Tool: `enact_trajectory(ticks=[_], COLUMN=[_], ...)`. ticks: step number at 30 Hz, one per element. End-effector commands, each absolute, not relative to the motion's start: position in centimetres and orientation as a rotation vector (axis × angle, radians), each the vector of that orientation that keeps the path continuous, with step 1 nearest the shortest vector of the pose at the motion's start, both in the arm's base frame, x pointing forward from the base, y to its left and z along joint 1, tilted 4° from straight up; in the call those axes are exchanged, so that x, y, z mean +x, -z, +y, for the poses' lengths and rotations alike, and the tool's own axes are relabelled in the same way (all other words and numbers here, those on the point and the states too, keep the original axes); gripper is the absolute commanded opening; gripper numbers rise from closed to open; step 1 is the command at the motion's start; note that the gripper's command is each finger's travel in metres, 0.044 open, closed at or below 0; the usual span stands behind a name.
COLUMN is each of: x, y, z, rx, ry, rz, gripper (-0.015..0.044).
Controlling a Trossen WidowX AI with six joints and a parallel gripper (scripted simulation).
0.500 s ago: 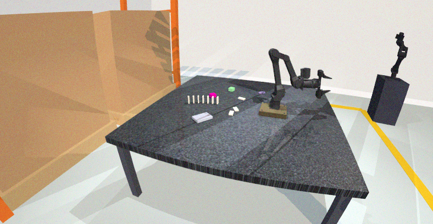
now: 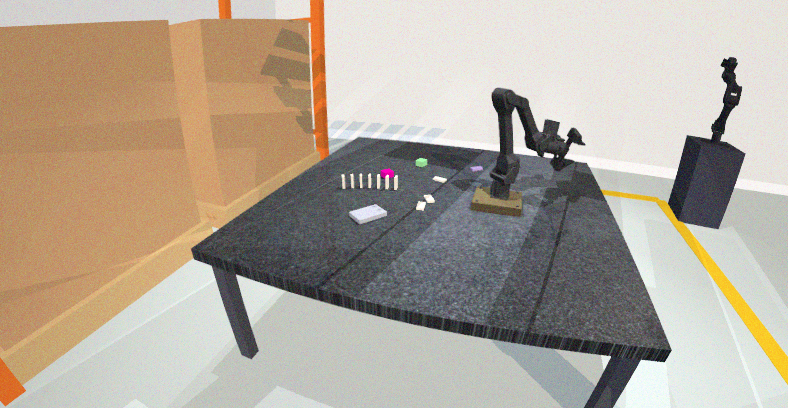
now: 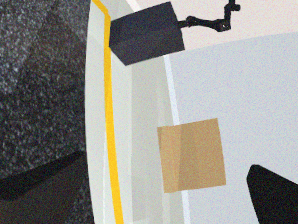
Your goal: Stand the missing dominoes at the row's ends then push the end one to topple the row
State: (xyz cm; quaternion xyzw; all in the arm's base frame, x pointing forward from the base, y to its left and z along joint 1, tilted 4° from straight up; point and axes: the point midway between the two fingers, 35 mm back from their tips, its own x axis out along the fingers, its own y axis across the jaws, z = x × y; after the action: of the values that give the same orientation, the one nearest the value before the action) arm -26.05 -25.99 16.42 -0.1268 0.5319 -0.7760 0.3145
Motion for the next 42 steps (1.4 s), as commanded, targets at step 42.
enact_trajectory(ticks=[42], x=[30.3], y=[-7.8], z=[-12.4], rx=[0.613], ry=[0.691], rz=[1.039], gripper=[0.0440])
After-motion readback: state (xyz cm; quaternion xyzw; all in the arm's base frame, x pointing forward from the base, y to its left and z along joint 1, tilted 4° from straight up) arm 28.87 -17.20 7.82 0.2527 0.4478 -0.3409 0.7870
